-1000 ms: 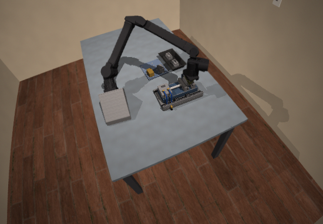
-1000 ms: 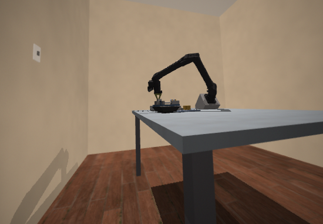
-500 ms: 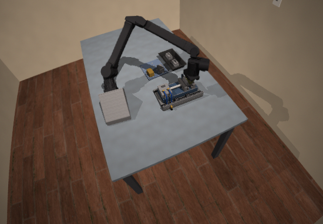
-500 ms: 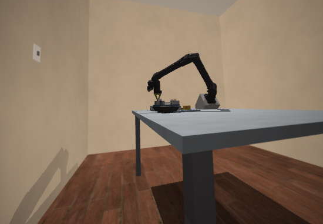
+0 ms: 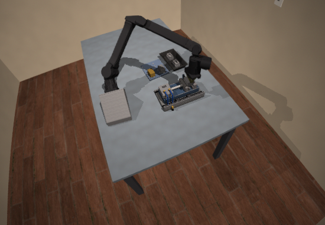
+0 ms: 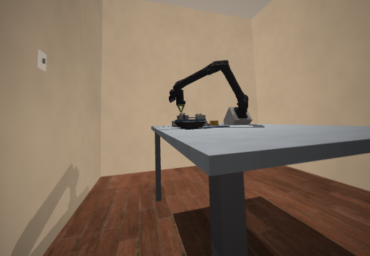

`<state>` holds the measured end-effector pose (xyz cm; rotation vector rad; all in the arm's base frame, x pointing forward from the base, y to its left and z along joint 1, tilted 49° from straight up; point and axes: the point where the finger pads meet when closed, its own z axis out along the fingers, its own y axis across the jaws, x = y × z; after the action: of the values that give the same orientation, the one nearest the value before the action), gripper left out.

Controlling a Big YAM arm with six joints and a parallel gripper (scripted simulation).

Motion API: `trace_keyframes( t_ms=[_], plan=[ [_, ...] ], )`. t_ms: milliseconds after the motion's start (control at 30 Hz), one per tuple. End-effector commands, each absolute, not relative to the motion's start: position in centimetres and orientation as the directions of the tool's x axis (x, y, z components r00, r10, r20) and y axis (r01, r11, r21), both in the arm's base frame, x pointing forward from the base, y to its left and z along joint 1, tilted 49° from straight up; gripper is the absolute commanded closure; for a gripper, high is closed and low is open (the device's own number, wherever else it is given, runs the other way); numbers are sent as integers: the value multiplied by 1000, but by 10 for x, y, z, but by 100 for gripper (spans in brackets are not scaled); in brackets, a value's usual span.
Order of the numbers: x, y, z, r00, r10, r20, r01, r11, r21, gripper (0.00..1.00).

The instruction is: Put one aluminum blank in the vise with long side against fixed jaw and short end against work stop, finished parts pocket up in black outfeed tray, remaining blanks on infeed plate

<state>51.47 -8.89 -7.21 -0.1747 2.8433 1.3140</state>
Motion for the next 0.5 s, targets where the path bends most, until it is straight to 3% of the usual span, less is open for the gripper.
trace_keyframes(
  t_ms=[0,467],
  plan=[
    [532,-120,-46,-990,-85,-112,-140,662,736,100],
    [532,-143,-28,-990,-88,-107,-139,661,737,100]
  ],
)
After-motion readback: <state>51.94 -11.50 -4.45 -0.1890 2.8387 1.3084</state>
